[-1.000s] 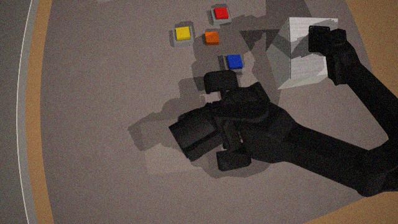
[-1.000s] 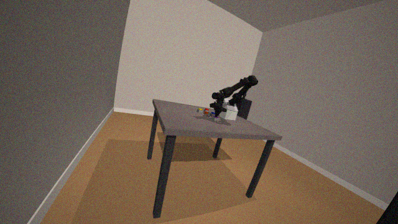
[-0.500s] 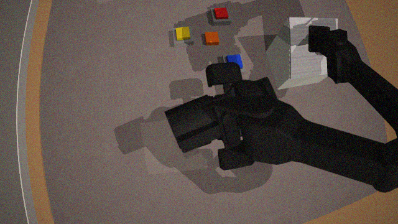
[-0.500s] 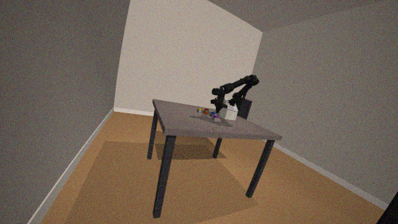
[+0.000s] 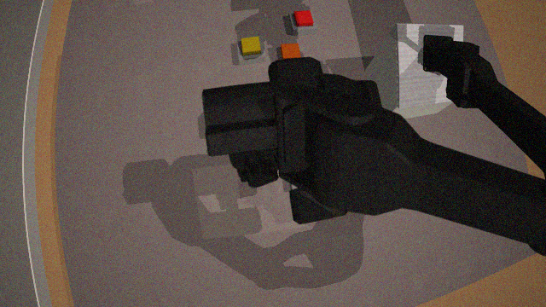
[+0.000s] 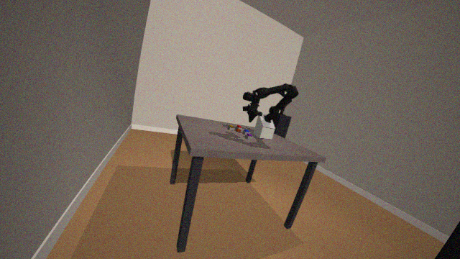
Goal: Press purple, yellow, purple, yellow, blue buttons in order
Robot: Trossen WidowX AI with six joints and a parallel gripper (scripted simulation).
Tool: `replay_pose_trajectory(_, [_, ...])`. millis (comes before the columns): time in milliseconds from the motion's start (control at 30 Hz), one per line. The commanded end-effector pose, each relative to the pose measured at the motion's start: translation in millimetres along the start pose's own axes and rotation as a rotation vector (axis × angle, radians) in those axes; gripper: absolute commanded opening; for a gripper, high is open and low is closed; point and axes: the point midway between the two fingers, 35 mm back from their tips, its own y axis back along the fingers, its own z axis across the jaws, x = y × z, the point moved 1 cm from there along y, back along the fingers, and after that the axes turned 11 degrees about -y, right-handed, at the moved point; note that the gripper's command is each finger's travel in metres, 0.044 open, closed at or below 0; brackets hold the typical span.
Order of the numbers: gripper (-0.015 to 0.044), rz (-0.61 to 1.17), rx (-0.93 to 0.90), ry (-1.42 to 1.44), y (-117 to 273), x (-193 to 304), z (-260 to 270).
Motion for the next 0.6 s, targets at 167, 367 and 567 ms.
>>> replay_pose_trajectory(167, [0.0020, -0.001, 0.030, -0.014, 4.7, -63.2, -109.5])
replay_pose_trajectory(367, [0.0020, 0.006, 0.010, -0.008, -0.1, -77.8, -197.2])
replay_pose_trajectory(567, [0.0020, 0.007, 0.006, -0.007, -1.3, -77.8, -207.2])
